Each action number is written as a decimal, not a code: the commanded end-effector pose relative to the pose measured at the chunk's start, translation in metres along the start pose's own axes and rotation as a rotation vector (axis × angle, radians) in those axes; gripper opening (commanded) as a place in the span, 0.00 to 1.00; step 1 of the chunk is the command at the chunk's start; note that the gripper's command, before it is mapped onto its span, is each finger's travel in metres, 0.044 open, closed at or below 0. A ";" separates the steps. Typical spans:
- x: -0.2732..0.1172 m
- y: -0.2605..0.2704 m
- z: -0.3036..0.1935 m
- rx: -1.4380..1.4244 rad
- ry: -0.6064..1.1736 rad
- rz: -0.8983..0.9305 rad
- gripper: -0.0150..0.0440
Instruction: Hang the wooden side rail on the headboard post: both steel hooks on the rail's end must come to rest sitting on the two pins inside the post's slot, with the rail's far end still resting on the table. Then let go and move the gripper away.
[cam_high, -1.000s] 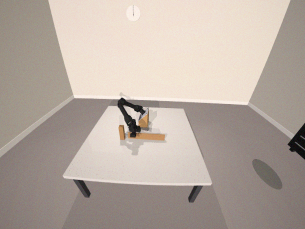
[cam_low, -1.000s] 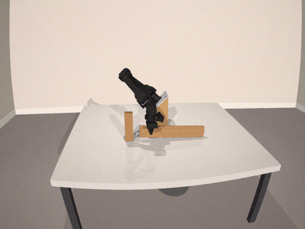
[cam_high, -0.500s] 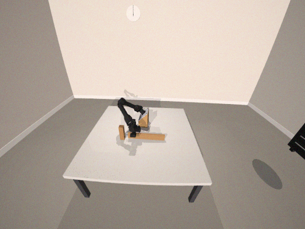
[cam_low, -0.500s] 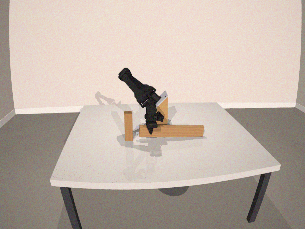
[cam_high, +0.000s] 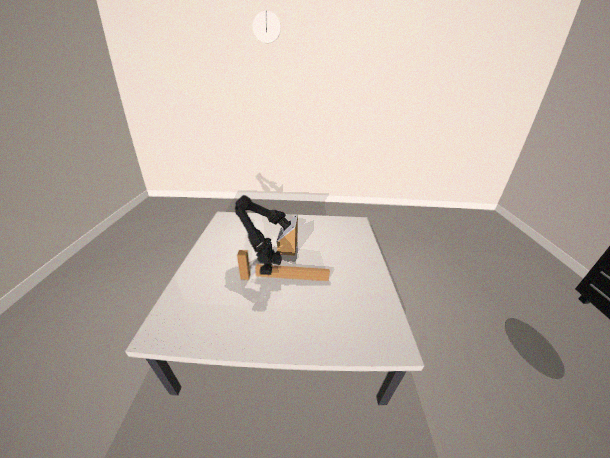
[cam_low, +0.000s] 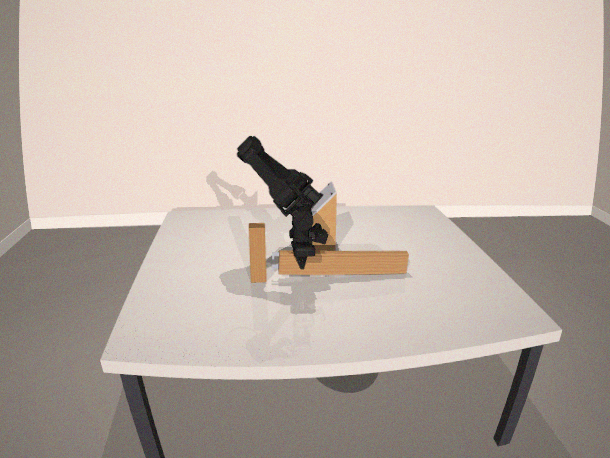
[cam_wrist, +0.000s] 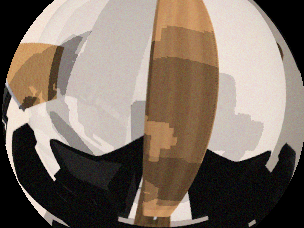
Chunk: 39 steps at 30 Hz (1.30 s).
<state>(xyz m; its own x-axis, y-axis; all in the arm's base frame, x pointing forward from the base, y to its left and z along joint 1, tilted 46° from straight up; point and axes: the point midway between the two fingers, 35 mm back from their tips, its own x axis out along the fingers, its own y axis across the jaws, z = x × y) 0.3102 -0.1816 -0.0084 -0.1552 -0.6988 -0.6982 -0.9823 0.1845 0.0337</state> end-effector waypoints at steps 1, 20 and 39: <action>0.000 0.000 -0.001 -0.004 0.000 -0.003 0.25; -0.001 -0.001 -0.003 -0.004 0.000 -0.003 0.25; -0.002 -0.002 -0.005 -0.004 0.000 -0.003 0.25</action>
<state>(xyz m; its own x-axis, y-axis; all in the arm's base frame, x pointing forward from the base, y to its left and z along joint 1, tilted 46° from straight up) 0.3101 -0.1843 -0.0062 -0.1580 -0.6973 -0.6992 -0.9819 0.1857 0.0366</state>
